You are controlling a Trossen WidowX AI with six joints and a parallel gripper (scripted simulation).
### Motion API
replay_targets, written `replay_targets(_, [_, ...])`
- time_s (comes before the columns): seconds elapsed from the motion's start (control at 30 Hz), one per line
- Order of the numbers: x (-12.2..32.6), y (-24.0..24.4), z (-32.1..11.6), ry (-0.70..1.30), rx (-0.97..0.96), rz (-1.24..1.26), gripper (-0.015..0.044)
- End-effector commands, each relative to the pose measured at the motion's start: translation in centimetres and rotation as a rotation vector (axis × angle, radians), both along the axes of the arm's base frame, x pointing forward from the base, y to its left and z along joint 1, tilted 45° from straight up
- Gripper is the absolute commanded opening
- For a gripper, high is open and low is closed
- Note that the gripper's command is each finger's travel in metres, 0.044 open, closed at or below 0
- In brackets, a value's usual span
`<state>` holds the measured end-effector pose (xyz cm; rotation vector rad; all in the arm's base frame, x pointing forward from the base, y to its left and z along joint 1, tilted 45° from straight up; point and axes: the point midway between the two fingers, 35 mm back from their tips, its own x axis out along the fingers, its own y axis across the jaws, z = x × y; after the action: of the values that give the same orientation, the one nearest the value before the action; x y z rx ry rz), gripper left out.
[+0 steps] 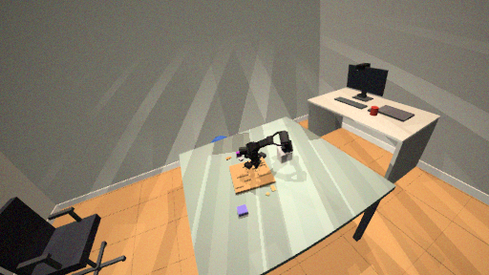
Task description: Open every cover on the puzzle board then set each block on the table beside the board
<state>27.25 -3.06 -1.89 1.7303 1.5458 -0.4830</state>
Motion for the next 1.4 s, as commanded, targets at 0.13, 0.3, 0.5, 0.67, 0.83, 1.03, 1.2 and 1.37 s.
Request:
replay_targets(0.13, [-0.4,-2.6,2.5,-0.008,-0.011,0.001,0.0144])
replay_targets(0.3, [-0.7,-3.5,3.6,-0.009,-0.011,0.002,0.0144])
replay_targets(0.5, [-0.7,-3.5,3.5,-0.036,-0.019,0.031,0.0144])
replay_targets(0.67, [-0.6,-3.4,3.4,-0.089,-0.035,0.087,0.0144])
replay_targets(0.83, [-0.6,-3.3,3.2,-0.142,-0.051,0.144,0.0144])
replay_targets(1.03, [-0.5,-3.1,3.1,-0.206,-0.071,0.212,0.0144])
replay_targets(1.2, [-0.5,-3.0,2.9,-0.26,-0.086,0.269,0.0144])
replay_targets(1.37, [-0.5,-2.9,2.8,-0.313,-0.102,0.325,0.0144])
